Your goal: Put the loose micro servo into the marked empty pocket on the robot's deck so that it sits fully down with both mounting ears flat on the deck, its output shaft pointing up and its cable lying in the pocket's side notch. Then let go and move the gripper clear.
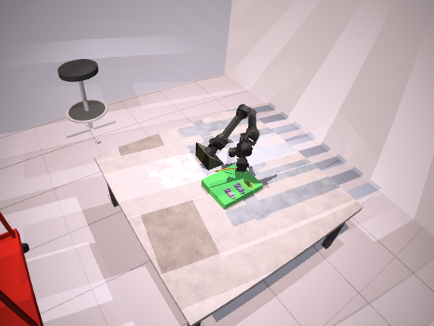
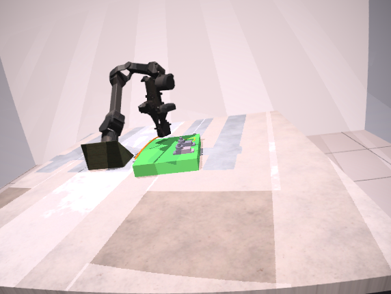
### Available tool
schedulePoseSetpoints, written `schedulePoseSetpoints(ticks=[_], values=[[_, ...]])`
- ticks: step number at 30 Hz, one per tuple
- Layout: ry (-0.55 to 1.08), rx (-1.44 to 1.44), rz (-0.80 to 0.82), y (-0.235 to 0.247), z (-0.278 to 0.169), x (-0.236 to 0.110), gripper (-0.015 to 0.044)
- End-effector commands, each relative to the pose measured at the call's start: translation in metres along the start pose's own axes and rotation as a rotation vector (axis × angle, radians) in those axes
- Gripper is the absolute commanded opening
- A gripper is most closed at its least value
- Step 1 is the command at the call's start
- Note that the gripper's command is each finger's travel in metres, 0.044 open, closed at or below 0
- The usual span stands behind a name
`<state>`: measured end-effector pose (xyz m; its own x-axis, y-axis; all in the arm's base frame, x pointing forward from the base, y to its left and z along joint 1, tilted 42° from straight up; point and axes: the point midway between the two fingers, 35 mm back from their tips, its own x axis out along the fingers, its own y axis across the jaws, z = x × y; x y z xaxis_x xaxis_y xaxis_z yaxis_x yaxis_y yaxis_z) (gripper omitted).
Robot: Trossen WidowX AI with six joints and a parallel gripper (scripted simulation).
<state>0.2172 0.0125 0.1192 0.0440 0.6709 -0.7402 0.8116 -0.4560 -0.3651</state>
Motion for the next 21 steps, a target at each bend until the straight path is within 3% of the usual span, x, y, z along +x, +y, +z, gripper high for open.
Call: schedulePoseSetpoints(ticks=[1,21], values=[[-0.003,-0.005,0.0,0.0,-0.001,-0.003,0.0],[-0.003,-0.09,0.001,0.018,-0.001,-0.003,0.0]])
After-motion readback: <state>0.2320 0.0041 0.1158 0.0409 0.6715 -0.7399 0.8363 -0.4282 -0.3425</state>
